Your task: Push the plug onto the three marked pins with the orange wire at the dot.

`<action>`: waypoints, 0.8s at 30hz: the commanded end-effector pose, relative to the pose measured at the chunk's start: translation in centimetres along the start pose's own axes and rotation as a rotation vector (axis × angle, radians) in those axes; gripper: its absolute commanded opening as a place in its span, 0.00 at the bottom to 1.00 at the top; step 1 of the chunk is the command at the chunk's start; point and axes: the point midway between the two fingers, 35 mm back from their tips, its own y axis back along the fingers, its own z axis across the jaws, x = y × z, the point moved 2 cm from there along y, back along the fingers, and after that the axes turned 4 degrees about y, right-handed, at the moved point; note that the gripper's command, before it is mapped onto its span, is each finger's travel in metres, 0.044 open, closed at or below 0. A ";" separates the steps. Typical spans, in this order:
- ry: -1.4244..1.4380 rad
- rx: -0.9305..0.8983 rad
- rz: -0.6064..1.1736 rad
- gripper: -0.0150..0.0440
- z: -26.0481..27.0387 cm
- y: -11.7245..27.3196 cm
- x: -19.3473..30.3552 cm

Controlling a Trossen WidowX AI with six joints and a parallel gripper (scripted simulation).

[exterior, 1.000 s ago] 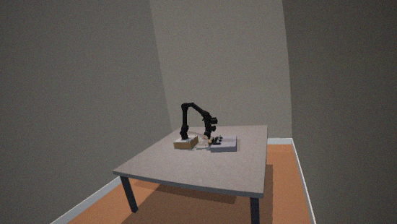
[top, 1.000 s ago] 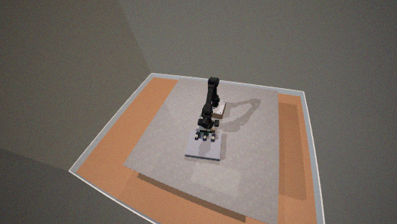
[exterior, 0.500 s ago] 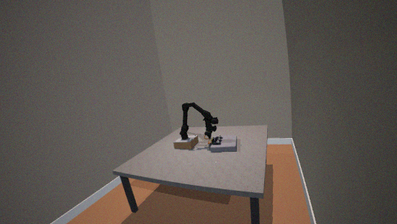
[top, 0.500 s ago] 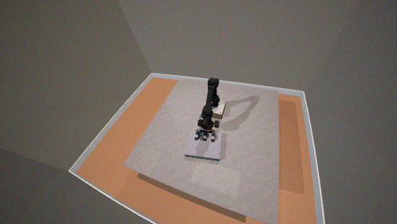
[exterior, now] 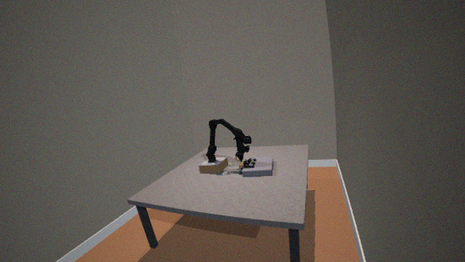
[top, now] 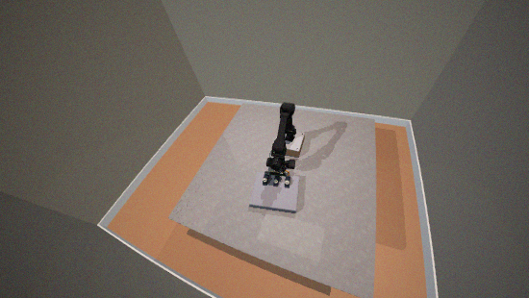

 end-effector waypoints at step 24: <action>0.005 0.003 -0.011 1.00 0.0 5.4 -0.1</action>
